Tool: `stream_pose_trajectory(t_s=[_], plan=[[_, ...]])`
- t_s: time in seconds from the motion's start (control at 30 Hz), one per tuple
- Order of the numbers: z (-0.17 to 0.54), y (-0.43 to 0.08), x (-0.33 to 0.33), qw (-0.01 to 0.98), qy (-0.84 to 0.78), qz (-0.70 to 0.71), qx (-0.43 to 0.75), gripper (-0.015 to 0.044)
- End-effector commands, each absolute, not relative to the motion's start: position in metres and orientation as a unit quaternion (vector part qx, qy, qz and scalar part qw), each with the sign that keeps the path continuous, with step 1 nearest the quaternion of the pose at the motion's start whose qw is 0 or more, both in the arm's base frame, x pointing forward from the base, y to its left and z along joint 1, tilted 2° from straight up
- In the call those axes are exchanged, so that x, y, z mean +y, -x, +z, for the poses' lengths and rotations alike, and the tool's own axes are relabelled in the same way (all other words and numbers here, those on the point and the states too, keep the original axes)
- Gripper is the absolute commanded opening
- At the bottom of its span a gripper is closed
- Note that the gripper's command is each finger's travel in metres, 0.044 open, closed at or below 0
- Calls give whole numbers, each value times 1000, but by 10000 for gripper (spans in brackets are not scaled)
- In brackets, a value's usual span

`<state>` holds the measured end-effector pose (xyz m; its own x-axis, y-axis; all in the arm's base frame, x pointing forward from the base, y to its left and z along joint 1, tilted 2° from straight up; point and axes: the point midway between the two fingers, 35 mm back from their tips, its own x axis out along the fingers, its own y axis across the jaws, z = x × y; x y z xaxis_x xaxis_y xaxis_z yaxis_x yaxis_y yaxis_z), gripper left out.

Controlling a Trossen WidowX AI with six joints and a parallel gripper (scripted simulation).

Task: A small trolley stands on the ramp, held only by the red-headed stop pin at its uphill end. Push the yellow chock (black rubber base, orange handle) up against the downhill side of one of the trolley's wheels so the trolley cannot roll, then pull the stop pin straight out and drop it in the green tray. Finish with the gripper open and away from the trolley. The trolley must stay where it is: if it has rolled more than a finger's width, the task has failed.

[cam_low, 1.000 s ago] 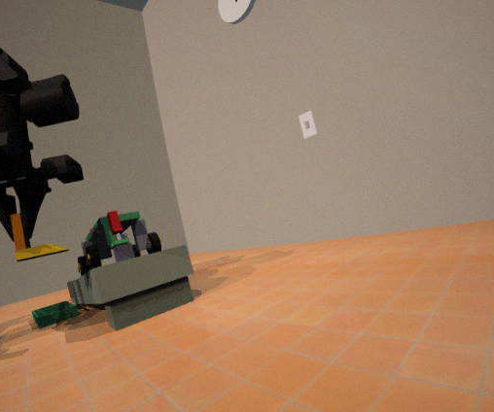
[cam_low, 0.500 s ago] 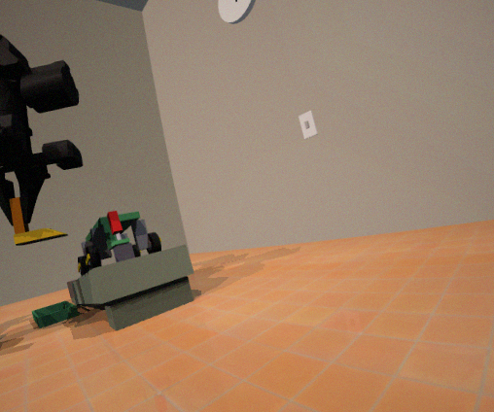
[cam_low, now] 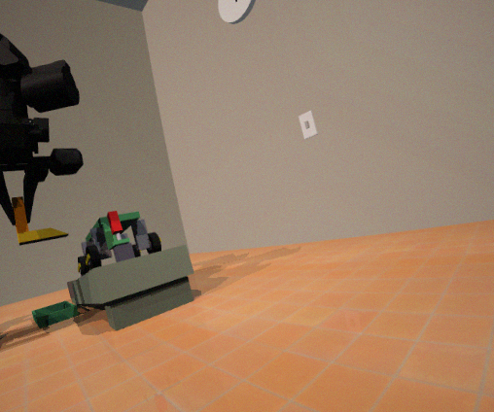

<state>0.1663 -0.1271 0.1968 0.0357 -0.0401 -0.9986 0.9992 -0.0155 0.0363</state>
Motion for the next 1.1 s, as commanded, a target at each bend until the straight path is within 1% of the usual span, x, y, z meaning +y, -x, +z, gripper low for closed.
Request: stream_pose_trajectory(t_s=[0.0, 0.43, 0.6, 1.07], plan=[[197, -166, -127, 543, -471, -477, 507, 0], [197, -166, -127, 632, -342, -355, 598, 0], [197, -166, -127, 650, -304, -320, 618, 0], [197, -166, -127, 704, -141, -164, 676, 0]])
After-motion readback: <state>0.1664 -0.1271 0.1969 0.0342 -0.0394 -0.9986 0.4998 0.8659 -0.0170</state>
